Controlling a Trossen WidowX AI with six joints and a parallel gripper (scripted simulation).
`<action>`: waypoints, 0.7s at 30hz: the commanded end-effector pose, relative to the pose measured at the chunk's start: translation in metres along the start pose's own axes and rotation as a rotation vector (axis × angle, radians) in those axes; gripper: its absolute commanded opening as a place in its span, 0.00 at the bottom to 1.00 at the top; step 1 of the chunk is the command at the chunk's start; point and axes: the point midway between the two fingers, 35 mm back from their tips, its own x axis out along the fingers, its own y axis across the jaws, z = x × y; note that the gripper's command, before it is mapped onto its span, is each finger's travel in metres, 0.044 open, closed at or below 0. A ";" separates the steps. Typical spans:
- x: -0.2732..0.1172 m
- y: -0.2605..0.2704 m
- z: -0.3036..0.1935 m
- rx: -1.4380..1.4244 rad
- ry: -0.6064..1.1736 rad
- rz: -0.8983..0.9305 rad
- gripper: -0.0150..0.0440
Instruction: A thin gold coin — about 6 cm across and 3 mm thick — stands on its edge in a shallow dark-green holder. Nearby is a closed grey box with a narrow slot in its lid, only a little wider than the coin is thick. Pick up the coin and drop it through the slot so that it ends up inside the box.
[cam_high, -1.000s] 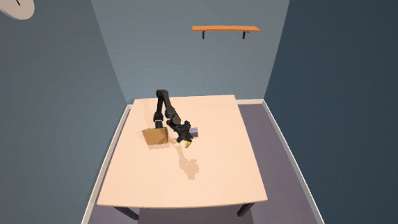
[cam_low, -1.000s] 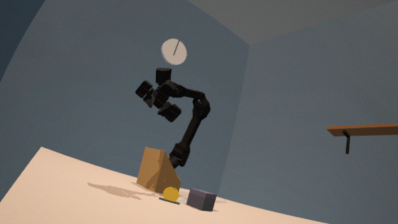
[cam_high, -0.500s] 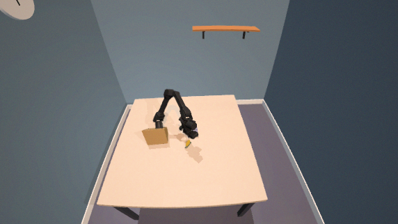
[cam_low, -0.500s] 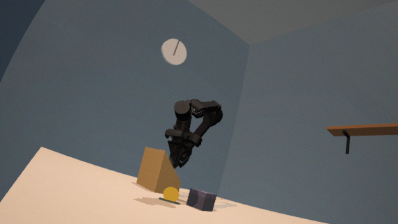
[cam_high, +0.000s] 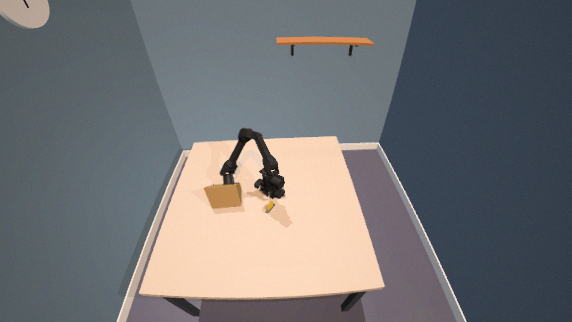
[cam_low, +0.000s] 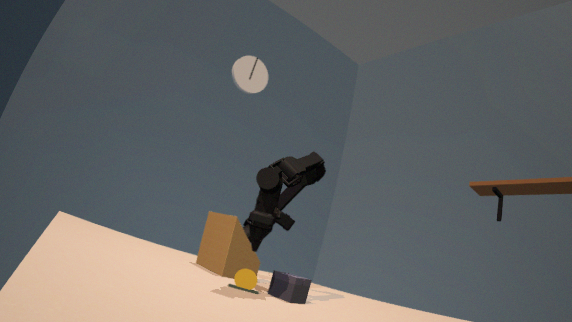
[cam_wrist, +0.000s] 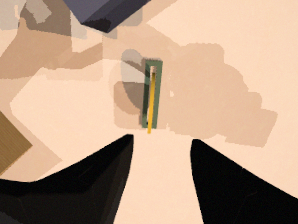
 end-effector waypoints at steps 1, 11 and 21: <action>0.023 0.007 0.000 0.007 -0.003 0.027 0.53; 0.038 0.007 -0.002 0.006 -0.003 0.027 0.53; 0.052 0.006 -0.001 0.007 -0.003 0.026 0.53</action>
